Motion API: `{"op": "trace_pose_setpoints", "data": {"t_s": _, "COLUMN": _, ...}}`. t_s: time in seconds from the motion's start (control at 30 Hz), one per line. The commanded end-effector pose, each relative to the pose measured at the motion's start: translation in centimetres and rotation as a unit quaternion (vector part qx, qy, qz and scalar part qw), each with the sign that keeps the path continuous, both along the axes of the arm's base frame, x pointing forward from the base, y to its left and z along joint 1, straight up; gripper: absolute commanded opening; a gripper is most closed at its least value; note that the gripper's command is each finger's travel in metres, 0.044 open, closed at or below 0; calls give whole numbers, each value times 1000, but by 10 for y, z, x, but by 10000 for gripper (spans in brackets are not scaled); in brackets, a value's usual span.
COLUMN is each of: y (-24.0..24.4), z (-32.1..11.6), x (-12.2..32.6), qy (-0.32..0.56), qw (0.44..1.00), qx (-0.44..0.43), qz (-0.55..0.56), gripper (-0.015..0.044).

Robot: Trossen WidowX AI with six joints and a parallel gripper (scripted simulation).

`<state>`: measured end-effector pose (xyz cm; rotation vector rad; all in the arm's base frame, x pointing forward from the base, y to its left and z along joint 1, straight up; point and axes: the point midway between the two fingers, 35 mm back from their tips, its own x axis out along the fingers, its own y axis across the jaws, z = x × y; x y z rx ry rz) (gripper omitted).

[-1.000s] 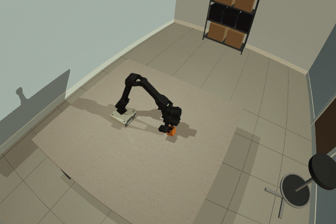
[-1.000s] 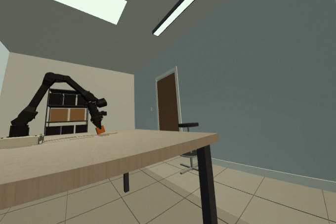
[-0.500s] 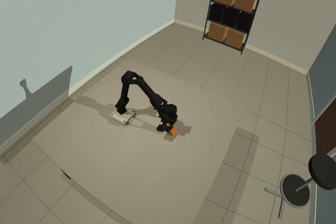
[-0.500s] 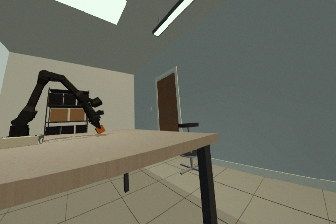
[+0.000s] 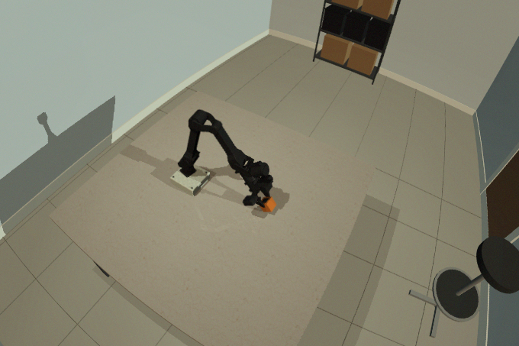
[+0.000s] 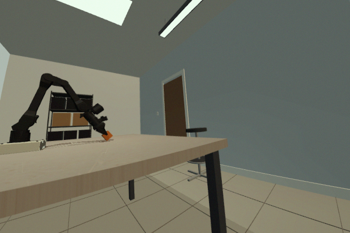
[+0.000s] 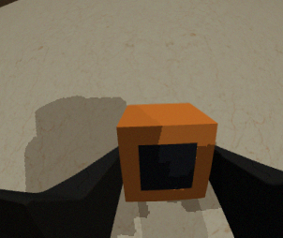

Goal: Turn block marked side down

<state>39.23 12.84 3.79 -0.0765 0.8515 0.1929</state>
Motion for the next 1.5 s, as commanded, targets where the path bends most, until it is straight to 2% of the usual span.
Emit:
{"op": "trace_pose_setpoints", "data": {"t_s": 0.0, "y": 0, "z": -11, "x": 0, "qy": -33, "qw": 999, "qx": 2, "qz": 1, "gripper": 0}}
{"op": "trace_pose_setpoints", "data": {"t_s": 0.6, "y": -4, "z": -16, "x": -13, "qy": -168, "qw": 985, "qx": 32, "qz": -2, "gripper": 0}}
{"op": "trace_pose_setpoints", "data": {"t_s": 1.3, "y": -5, "z": -13, "x": -14, "qy": -190, "qw": 981, "qx": 36, "qz": -3, "gripper": 0}}
{"op": "trace_pose_setpoints", "data": {"t_s": 1.47, "y": -5, "z": -13, "x": -14, "qy": -190, "qw": 981, "qx": 36, "qz": -3, "gripper": 131}}
